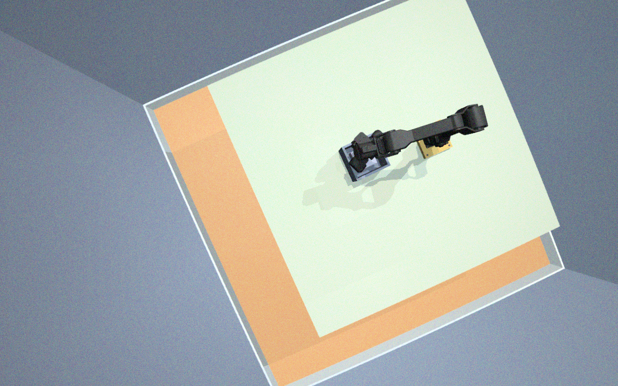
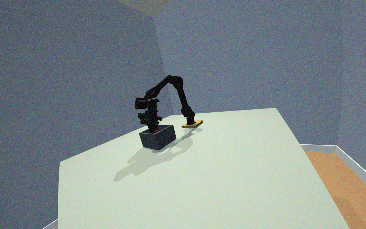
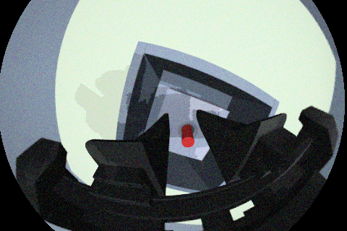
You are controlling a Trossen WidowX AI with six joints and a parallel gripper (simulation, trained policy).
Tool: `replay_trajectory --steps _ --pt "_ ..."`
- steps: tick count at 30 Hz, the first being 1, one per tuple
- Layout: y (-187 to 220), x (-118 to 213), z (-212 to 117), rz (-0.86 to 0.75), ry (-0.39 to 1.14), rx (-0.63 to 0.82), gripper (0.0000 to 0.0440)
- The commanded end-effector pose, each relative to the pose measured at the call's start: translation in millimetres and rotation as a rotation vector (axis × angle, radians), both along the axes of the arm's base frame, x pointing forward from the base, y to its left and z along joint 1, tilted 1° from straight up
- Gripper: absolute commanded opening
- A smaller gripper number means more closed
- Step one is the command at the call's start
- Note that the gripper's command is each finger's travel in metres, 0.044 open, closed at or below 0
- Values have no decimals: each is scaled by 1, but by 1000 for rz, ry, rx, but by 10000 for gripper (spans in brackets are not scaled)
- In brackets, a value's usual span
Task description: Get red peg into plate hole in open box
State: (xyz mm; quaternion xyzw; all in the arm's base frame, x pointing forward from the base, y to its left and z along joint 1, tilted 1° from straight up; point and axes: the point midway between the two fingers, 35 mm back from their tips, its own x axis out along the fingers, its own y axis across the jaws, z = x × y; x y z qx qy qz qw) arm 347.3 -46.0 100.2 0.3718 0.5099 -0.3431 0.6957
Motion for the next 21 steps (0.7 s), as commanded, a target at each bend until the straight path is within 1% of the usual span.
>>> replay_trajectory --steps 1,21 --pt "-3 6 -3 18 22 6 159" --pt "-32 23 -1 36 81 12 149"
